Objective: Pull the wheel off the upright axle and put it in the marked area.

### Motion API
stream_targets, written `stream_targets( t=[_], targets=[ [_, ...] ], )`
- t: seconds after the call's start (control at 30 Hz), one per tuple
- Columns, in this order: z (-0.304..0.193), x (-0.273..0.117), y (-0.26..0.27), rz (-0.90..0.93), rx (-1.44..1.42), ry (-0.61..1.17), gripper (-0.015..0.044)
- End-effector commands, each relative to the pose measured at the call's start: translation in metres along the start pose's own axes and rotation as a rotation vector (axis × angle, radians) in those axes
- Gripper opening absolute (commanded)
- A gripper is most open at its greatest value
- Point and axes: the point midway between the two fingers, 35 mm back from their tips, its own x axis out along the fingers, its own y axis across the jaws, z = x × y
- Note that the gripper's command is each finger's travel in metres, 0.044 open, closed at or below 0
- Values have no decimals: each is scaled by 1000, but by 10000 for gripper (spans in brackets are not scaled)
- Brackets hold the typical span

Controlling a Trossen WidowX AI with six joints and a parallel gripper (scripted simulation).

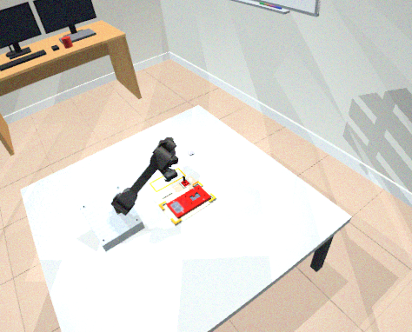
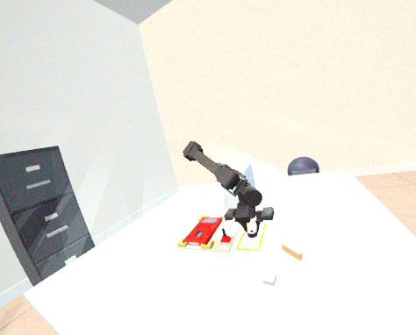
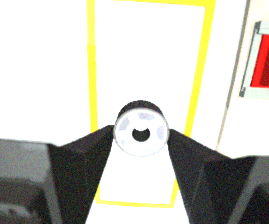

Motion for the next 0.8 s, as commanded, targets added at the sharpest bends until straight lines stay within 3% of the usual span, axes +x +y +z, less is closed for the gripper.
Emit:
stream_targets(
  t=[0.0, 0.1, 0.27, 0.4, 0.43, 0.57, 0.77],
  targets=[
    [0, 0, 0, 0, 1, 2, 236],
    [0, -8, 0, 1, 1, 1, 300],
    [0, -57, 1, -1, -2, -5, 300],
    [0, -61, 1, -1, -2, -5, 300],
    [-2, -52, 2, -5, -10, -10, 326],
    [-40, -83, -14, 4, -17, -5, 431],
    [-83, -106, -33, 0, -7, 0, 440]
  ],
)
